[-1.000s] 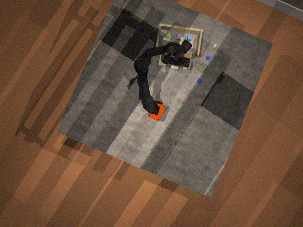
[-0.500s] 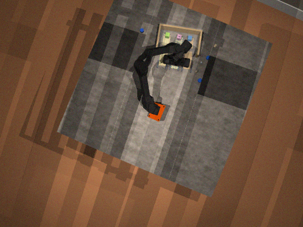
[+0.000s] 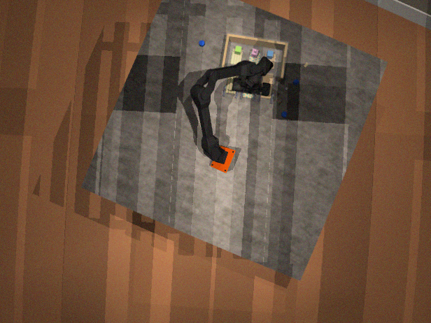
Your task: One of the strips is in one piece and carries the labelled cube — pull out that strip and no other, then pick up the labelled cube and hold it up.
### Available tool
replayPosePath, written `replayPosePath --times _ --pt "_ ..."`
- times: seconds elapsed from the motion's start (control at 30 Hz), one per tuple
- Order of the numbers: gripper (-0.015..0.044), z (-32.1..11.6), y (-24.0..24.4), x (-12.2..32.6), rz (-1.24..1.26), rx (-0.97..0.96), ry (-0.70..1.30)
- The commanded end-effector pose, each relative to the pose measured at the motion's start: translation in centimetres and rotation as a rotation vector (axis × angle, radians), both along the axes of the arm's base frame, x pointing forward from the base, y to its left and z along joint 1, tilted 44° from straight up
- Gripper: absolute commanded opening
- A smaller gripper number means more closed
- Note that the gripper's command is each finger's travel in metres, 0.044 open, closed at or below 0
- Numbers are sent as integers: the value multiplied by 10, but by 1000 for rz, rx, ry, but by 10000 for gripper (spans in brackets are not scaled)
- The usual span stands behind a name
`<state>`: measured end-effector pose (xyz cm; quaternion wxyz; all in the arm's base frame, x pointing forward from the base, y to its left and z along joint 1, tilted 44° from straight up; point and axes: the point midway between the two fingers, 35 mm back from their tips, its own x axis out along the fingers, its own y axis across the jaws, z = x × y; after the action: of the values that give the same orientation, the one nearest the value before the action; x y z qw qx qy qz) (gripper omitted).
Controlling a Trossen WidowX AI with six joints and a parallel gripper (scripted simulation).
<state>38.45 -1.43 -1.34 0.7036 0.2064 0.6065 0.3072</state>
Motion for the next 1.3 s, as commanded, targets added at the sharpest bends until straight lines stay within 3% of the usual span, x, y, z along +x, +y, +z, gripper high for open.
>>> replayPosePath --times 0.0,1.27 --pt "0 -1 1 0 -2 5 3" --pt "0 -4 4 2 -2 5 2"
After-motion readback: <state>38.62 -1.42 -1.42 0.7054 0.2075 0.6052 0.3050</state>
